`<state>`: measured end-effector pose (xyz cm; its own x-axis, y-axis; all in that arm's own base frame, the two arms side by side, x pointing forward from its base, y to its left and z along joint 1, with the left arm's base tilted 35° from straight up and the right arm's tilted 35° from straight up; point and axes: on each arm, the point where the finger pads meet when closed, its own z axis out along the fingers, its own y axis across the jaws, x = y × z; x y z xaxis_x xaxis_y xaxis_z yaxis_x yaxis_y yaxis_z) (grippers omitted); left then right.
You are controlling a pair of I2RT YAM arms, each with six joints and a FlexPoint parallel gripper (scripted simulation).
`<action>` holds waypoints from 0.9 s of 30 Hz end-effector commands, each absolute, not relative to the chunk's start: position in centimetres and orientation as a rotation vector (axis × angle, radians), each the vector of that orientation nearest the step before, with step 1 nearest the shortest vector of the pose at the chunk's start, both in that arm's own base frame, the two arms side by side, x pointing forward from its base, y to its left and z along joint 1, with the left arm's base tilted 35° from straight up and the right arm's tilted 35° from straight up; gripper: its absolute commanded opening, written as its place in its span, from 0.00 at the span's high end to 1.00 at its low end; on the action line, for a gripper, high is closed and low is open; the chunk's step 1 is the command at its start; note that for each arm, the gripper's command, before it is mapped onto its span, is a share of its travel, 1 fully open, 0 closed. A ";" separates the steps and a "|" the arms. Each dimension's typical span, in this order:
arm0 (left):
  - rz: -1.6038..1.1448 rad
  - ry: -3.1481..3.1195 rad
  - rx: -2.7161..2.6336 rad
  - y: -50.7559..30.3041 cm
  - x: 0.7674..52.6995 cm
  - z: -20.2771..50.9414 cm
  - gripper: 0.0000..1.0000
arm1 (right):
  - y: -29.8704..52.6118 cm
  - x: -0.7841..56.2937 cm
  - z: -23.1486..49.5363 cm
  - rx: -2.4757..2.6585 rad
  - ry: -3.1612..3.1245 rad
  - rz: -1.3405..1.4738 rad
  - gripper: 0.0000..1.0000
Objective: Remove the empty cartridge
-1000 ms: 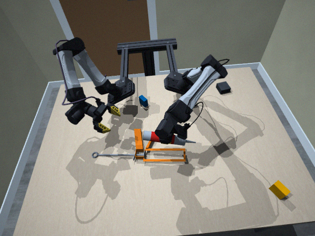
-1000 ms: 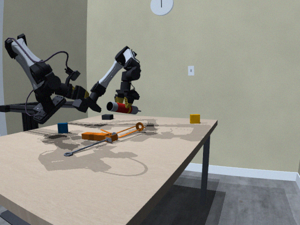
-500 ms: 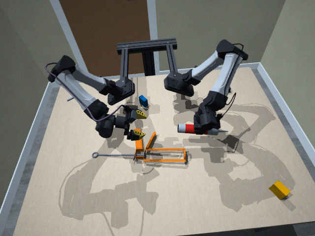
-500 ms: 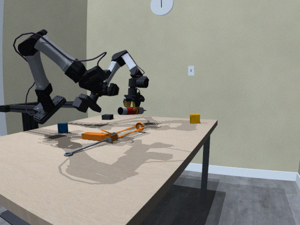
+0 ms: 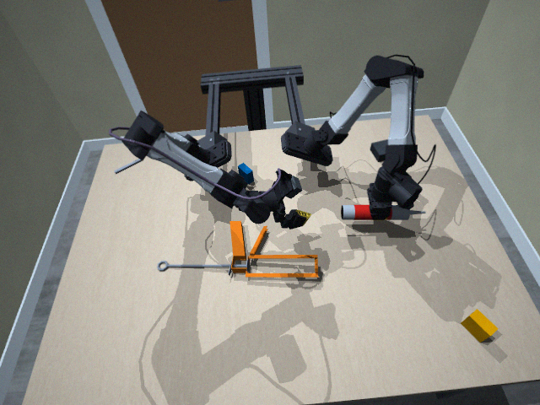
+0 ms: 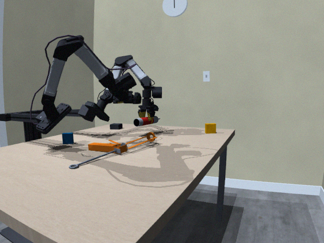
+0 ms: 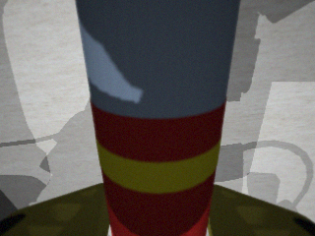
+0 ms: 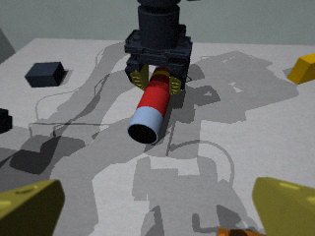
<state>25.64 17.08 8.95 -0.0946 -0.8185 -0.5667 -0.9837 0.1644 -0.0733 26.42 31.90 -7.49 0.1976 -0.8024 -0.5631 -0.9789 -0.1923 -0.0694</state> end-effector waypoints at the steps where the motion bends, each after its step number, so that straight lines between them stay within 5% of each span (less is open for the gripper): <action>1: 0.401 1.992 -1.595 18.7 26.3 10.4 0.64 | 34.9 27.5 -7.5 -2.043 1.614 0.535 0.00; 27: 0.413 1.961 -1.602 22.6 27.1 9.0 0.64 | 35.8 26.4 -8.2 -2.081 1.590 0.559 0.00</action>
<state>26.28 21.62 9.67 -0.1216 -0.8007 -0.5867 -0.9713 0.2178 -0.0959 25.35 33.79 -9.80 0.2110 -0.8136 -0.5418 -0.9745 -0.2181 -0.0520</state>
